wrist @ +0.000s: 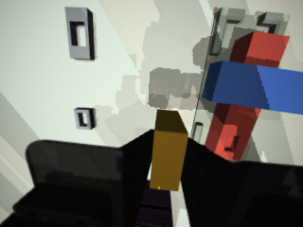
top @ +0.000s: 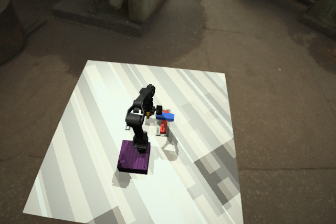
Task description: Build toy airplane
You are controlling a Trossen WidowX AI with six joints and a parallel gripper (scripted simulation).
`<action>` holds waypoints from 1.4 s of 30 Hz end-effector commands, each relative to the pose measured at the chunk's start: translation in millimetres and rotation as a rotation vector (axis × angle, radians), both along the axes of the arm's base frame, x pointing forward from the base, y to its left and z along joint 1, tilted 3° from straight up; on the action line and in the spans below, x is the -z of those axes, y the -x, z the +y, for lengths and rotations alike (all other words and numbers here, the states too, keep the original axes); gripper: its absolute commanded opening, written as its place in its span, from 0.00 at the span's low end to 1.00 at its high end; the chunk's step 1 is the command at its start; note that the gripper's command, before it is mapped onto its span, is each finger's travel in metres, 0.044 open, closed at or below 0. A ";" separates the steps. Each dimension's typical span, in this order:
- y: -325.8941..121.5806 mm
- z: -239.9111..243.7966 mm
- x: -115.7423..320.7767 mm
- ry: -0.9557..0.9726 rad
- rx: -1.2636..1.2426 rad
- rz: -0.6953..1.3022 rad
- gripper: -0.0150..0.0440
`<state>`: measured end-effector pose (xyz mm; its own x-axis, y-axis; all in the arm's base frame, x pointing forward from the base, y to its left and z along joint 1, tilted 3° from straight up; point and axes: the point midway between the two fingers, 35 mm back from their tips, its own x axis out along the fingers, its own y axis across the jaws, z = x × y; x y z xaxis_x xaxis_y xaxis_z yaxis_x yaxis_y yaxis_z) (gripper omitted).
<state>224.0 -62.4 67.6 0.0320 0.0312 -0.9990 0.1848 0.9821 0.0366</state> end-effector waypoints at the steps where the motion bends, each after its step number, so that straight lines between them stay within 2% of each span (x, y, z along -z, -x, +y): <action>1: 3.6 -10.9 3.4 0.002 0.007 0.003 0.25; 38: 65.1 -103.0 29.6 -0.002 0.057 0.006 0.25; 40: 65.1 -103.0 29.6 -0.002 0.057 0.006 0.34; 42: 65.0 -102.9 29.5 -0.002 0.057 0.006 0.36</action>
<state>159.4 -164.3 38.6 0.0265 0.0325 -0.9991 0.2438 0.9691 0.0380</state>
